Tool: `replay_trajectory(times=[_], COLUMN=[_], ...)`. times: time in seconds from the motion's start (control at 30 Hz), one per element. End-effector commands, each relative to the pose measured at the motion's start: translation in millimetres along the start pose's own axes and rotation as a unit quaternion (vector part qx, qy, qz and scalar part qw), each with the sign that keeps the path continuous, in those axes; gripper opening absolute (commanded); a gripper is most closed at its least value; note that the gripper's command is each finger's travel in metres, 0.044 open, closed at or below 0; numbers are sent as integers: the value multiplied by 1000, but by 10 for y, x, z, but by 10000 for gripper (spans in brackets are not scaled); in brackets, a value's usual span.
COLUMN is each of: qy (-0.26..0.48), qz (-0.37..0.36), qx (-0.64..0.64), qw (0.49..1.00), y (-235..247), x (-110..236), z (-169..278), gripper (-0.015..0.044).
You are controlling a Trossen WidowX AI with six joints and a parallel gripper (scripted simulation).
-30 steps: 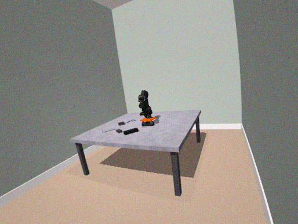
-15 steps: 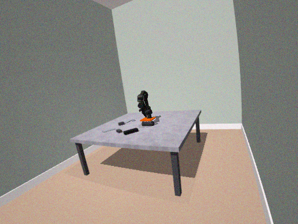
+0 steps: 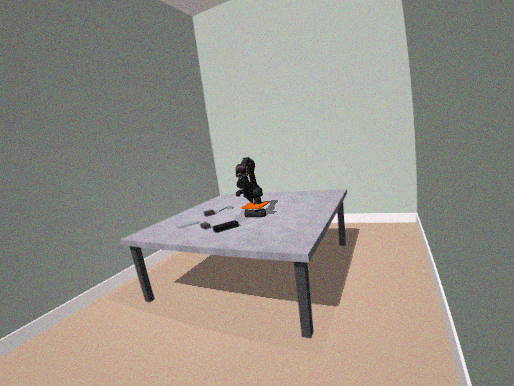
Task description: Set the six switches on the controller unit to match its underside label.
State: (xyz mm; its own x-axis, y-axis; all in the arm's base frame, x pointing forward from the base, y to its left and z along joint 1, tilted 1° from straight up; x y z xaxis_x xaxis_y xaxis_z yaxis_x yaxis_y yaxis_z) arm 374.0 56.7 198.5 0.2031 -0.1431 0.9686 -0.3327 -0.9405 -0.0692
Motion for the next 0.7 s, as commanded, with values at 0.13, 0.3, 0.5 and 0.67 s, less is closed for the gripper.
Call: replay_trajectory(times=[0.13,0.3,0.5,0.67], qy=[-5,-5,-1,11], qz=[1,1,0,-2], qx=[9,9,-54,-264], qw=[1000,1000,999,964], y=[-8,-8,-23,-74], x=[-18,-18,-26,-52], z=[18,18,4,-45], gripper=[0,0,105,236])
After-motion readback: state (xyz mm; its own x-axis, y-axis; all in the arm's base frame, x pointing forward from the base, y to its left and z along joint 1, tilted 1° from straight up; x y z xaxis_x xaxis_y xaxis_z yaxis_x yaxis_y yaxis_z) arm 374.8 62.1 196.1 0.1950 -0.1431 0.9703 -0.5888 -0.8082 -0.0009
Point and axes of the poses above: the point midway between the two fingers, 35 mm back from their tips, its own x axis back along the fingers, its own y axis across the jaws, z = x × y, the point moved 7 cm from there along x, back along the fingers, and after that the axes turned 3 degrees about -x, right-handed, at the moved point
